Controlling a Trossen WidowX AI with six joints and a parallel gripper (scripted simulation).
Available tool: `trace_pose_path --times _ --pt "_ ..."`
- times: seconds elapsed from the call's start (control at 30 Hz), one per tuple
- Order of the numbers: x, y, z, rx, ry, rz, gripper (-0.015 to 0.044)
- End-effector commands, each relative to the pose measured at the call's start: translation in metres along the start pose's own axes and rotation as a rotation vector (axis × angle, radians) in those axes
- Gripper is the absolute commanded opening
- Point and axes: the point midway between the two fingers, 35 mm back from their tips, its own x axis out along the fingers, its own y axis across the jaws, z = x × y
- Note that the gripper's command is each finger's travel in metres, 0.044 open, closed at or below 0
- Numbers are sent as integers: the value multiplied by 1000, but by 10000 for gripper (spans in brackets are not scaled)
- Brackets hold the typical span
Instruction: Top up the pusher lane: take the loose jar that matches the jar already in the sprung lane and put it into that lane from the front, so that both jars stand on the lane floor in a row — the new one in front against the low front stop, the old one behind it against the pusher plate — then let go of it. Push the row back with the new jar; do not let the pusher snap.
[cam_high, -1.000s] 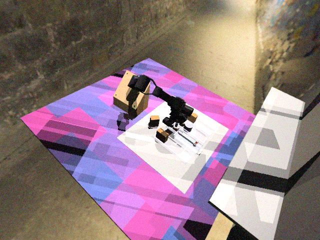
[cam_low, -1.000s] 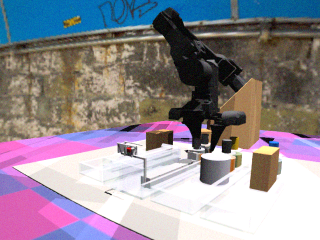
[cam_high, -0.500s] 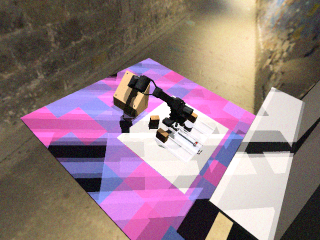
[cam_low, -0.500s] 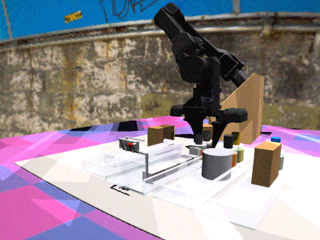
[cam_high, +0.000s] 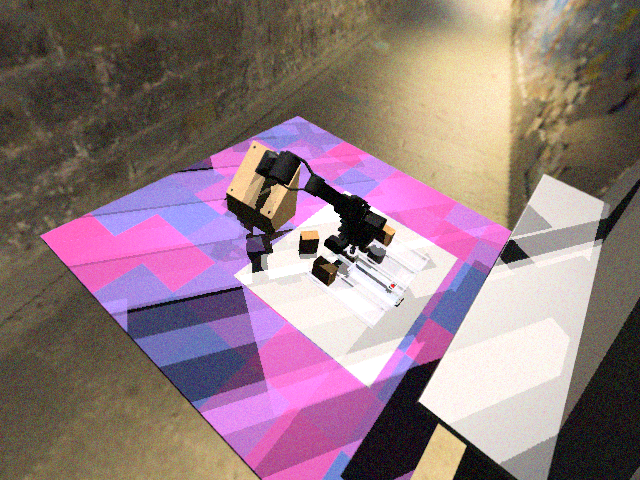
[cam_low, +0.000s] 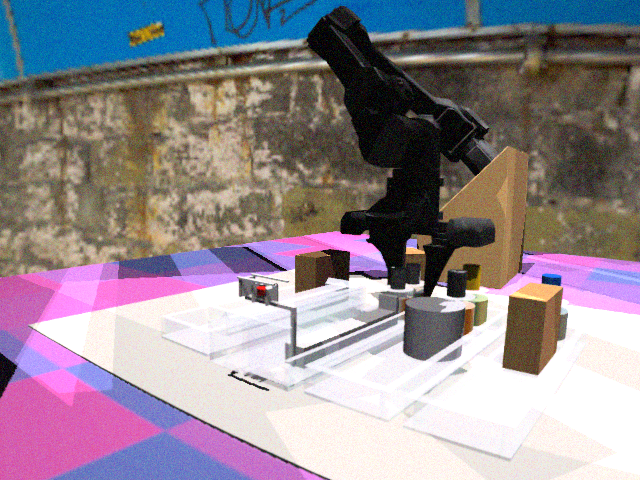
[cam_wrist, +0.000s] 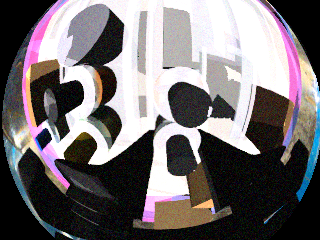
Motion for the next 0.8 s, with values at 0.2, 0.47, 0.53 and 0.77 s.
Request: trace_pose_path --times 0.2,0.47,0.53,0.77 --pt "0 -1 2 8 -11 -3 0" --pt "0 -1 0 8 -10 -3 0" --pt "0 -1 0 8 -10 -3 0" --pt "0 -1 -1 8 -10 -3 0"
